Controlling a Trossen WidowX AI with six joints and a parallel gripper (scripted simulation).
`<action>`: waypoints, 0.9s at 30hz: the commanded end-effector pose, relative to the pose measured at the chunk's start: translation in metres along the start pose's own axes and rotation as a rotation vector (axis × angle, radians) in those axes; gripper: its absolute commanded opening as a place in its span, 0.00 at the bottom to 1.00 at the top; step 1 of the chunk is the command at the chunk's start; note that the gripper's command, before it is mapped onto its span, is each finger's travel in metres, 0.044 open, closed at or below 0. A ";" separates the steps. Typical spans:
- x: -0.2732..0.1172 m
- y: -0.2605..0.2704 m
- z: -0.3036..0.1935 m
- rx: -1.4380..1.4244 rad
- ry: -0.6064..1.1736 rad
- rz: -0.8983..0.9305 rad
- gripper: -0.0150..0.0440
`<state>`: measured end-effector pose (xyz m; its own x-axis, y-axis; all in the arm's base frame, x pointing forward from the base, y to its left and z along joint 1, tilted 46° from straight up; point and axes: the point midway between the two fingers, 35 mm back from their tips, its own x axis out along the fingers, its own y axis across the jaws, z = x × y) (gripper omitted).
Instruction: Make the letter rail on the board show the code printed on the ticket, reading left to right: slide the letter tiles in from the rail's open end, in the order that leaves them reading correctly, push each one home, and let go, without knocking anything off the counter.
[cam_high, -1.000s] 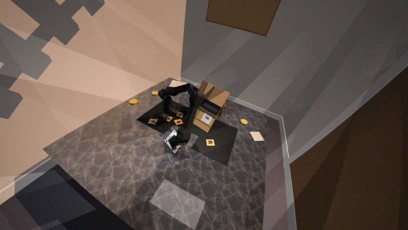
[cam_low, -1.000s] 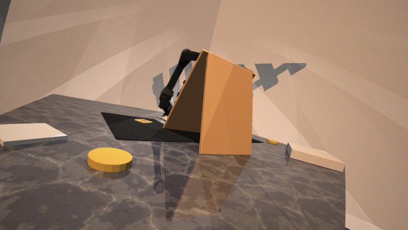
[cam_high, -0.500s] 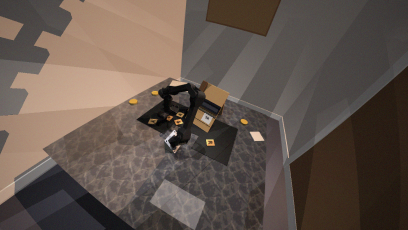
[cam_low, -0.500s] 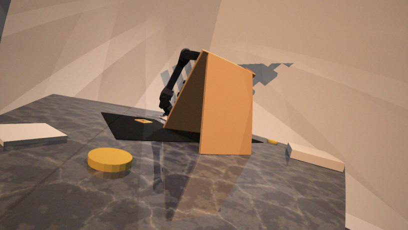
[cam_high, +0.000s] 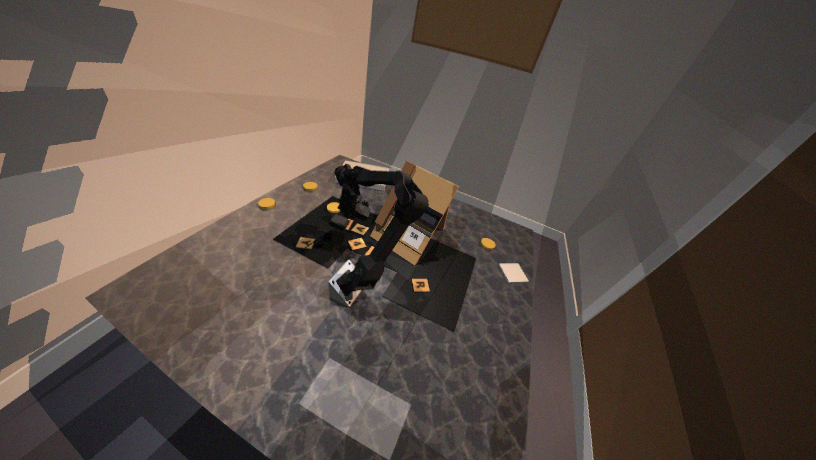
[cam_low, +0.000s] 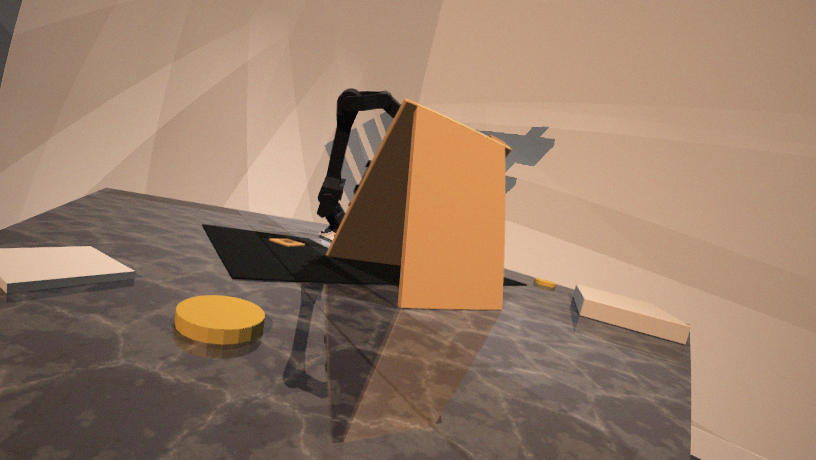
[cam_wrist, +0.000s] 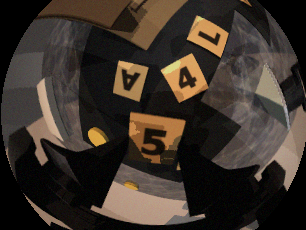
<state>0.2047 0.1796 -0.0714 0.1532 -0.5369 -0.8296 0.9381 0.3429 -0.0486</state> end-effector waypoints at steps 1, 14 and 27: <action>-0.011 0.010 0.010 -0.063 0.041 0.042 0.25; -0.035 0.030 0.030 -0.179 0.107 0.148 0.25; -0.071 0.053 0.071 -0.392 0.127 0.332 0.25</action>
<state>0.2579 0.1862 0.0098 0.3241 -0.2871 -0.9014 0.7155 0.6978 0.0350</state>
